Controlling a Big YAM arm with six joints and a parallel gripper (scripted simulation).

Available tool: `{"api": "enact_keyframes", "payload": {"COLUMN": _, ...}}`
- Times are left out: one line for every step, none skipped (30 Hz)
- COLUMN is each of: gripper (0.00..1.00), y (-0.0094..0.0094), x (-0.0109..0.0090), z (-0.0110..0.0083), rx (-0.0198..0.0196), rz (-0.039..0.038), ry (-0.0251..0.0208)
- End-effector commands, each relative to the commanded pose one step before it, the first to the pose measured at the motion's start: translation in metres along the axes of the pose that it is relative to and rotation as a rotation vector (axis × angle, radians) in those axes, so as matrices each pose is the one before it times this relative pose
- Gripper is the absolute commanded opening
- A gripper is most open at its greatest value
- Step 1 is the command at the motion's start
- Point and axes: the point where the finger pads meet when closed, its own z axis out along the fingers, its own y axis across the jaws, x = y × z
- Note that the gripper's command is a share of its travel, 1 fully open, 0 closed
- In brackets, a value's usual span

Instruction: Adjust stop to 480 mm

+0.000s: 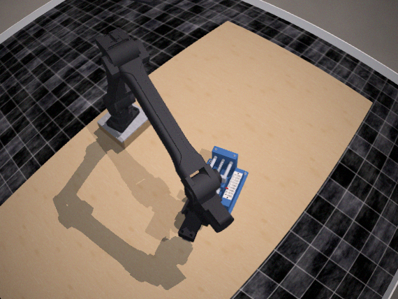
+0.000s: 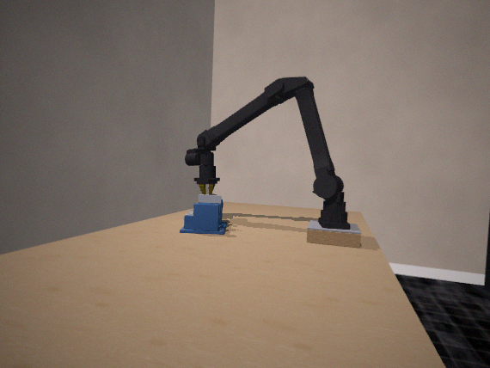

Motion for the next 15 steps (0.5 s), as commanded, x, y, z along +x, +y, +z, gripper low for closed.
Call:
{"api": "enact_keyframes", "payload": {"gripper": 0.06, "y": 0.02754, "x": -0.00788, "z": -0.06161, "rx": -0.11948, "rz": -0.01924, "ry": -0.05298}}
{"api": "enact_keyframes", "payload": {"gripper": 0.06, "y": -0.01128, "x": 0.00022, "z": 0.00571, "rx": 0.01549, "rz": 0.00496, "ry": 0.00834}}
{"api": "enact_keyframes", "payload": {"gripper": 0.06, "y": -0.01765, "x": 0.00424, "z": 0.01137, "rx": 0.02984, "rz": 0.00746, "ry": 0.01743}}
{"api": "enact_keyframes", "payload": {"gripper": 0.06, "y": -0.00421, "x": -0.00109, "z": -0.00092, "rx": 0.00164, "rz": 0.00293, "ry": 0.00074}}
{"api": "enact_keyframes", "payload": {"gripper": 0.06, "y": 0.00000, "x": 0.00000, "z": 0.00000, "rx": 0.00000, "rz": 0.00000, "ry": 0.00000}}
{"api": "enact_keyframes", "payload": {"gripper": 0.06, "y": 0.00000, "x": 0.00000, "z": 0.00000, "rx": 0.00000, "rz": 0.00000, "ry": 0.00000}}
{"api": "enact_keyframes", "payload": {"gripper": 0.06, "y": -0.00334, "x": 0.00269, "z": -0.00087, "rx": 0.00608, "rz": -0.00386, "ry": 0.00379}}
{"api": "enact_keyframes", "payload": {"gripper": 0.06, "y": -0.00371, "x": -0.00165, "z": -0.00075, "rx": 0.00021, "rz": 0.00386, "ry": -0.00010}}
{"api": "enact_keyframes", "payload": {"gripper": 0.06, "y": -0.00216, "x": 0.00007, "z": -0.00060, "rx": 0.00012, "rz": 0.00000, "ry": 0.00001}}
{"api": "enact_keyframes", "payload": {"gripper": 0.06, "y": -0.00157, "x": 0.00005, "z": -0.00043, "rx": 0.00009, "rz": 0.00000, "ry": 0.00000}}
{"api": "enact_keyframes", "payload": {"gripper": 0.06, "y": 0.00000, "x": 0.00155, "z": -0.00026, "rx": 0.00013, "rz": -0.00351, "ry": -0.00011}}
{"api": "enact_keyframes", "payload": {"gripper": 0.06, "y": 0.00080, "x": 0.00194, "z": -0.00011, "rx": 0.00008, "rz": -0.00444, "ry": -0.00008}}
{"api": "enact_keyframes", "payload": {"gripper": 0.06, "y": 0.00212, "x": 0.00104, "z": -0.00111, "rx": -0.00276, "rz": -0.00059, "ry": -0.00158}}
{"api": "enact_keyframes", "payload": {"gripper": 0.06, "y": 0.00659, "x": -0.00250, "z": -0.00592, "rx": -0.01456, "rz": -0.00057, "ry": -0.00891}}
{"api": "enact_keyframes", "payload": {"gripper": 0.06, "y": -0.00288, "x": 0.00116, "z": 0.00259, "rx": 0.00547, "rz": -0.00003, "ry": 0.00334}}
